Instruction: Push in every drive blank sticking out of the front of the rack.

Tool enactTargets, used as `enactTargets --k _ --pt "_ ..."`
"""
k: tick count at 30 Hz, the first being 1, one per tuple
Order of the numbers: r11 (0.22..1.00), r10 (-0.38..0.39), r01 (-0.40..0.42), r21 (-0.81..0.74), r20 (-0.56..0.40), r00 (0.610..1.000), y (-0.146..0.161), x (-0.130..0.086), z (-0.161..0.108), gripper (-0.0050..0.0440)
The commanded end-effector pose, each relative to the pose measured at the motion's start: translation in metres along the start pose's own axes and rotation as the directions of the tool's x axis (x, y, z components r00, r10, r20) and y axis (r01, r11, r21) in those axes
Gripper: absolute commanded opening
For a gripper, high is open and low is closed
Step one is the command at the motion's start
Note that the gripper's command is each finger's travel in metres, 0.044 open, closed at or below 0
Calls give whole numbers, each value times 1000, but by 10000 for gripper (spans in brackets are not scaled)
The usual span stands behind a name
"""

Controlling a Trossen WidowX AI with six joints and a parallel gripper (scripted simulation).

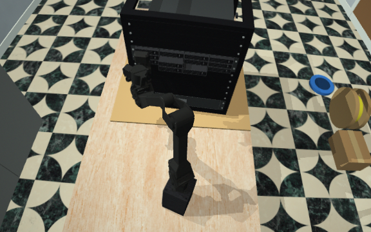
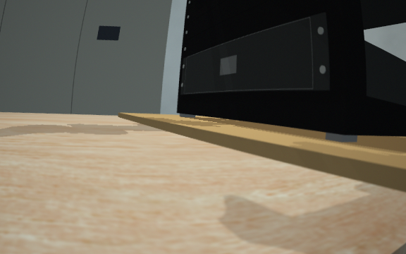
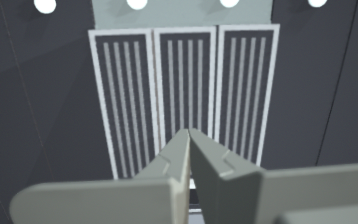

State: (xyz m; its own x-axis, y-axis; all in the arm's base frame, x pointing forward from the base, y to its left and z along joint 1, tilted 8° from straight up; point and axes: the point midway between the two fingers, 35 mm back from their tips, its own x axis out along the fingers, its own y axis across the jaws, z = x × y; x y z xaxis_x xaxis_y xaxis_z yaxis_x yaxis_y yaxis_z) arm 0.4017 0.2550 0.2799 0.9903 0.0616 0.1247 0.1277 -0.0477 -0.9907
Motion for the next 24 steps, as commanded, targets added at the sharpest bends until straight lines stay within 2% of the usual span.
enactTargets --k 1,5,14,24 --pt "1000 -13 13 14 1 1000 -6 3 1 -50" --pt "1000 -13 13 14 1 1000 -6 -4 1 -50" --pt "1000 -13 13 14 1 1000 -6 -52 0 -50" --pt "1000 -13 13 14 1 1000 -6 -55 0 -50"
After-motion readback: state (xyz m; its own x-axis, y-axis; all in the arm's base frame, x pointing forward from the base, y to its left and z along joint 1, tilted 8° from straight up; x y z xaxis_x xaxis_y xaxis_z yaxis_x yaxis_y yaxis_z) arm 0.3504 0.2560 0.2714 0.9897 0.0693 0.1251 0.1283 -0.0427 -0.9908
